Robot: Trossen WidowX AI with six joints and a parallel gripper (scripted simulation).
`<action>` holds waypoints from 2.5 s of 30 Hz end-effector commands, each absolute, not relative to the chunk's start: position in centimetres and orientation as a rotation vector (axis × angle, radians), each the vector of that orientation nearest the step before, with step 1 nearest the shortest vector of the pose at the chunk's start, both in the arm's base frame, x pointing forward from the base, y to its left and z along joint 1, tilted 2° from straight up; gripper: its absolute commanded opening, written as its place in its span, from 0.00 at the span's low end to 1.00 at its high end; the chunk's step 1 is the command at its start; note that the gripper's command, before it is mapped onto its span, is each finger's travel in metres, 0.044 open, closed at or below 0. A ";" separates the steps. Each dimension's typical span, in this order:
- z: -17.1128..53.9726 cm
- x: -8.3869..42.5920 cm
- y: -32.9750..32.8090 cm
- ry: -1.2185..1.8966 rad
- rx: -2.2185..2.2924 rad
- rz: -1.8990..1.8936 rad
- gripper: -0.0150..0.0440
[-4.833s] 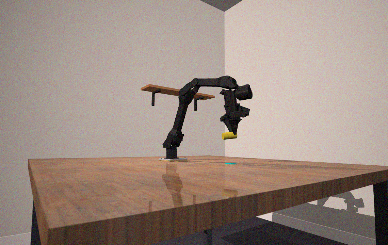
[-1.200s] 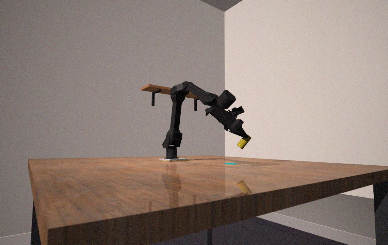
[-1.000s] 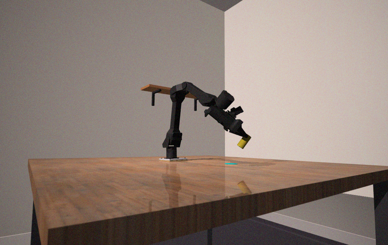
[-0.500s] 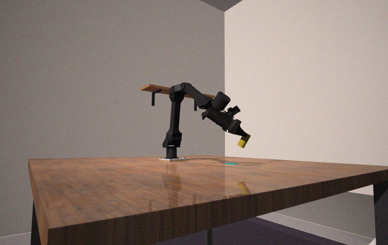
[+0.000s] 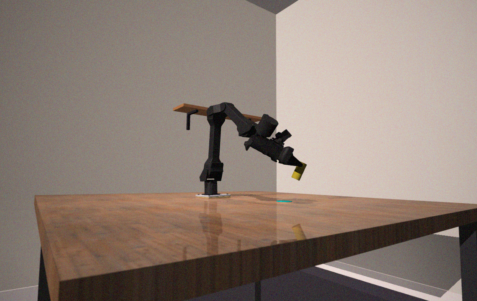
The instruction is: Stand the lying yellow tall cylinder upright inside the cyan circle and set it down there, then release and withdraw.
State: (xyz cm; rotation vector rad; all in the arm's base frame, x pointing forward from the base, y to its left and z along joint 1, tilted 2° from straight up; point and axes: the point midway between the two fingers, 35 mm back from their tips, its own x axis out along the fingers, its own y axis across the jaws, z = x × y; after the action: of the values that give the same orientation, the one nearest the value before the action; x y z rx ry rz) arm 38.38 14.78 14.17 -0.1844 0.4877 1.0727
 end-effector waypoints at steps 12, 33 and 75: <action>14.4 37.6 14.2 0.410 -0.144 1.101 0.43; 14.8 36.2 13.4 0.296 -0.110 1.142 0.43; 15.5 32.0 11.8 0.090 -0.086 1.238 0.43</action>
State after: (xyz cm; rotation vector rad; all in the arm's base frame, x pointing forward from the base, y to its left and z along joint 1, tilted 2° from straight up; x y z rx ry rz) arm 32.36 11.85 15.55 -0.0924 0.0962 1.2296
